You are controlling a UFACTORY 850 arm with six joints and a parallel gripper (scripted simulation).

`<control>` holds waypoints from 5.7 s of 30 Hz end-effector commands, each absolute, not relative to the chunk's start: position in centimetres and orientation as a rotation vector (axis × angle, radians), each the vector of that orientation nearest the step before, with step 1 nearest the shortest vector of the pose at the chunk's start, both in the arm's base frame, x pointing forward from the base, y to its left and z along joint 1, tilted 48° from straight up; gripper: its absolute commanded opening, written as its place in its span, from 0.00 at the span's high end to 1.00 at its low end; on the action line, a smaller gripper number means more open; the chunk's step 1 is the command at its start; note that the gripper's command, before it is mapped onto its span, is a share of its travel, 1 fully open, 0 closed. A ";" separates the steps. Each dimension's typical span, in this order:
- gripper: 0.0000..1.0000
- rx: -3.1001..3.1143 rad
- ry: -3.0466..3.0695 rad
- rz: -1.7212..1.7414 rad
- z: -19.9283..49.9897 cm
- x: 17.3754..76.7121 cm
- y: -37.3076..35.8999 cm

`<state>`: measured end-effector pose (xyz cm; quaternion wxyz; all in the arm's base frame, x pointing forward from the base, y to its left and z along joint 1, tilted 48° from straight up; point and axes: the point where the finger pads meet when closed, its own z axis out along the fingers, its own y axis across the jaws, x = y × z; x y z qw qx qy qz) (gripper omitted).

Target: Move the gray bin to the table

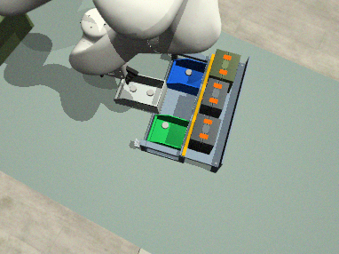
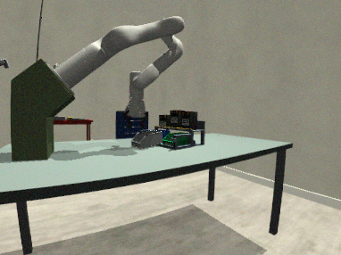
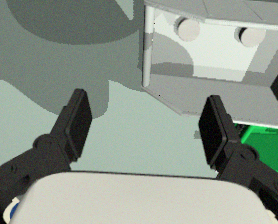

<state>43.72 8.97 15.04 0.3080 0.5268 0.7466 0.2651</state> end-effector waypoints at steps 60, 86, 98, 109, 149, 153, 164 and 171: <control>0.67 1.393 1.974 0.701 13.9 45.0 9.1; 0.67 1.393 1.974 0.701 18.8 47.1 10.6; 0.67 1.393 1.974 0.701 20.9 48.0 11.3; 0.67 1.392 1.974 0.701 24.5 49.5 12.3; 0.67 1.392 1.973 0.702 29.8 51.8 14.0; 0.67 1.392 1.973 0.702 29.7 51.8 13.9; 0.67 1.392 1.973 0.702 29.2 51.5 13.8; 0.67 1.392 1.973 0.702 29.0 51.5 13.7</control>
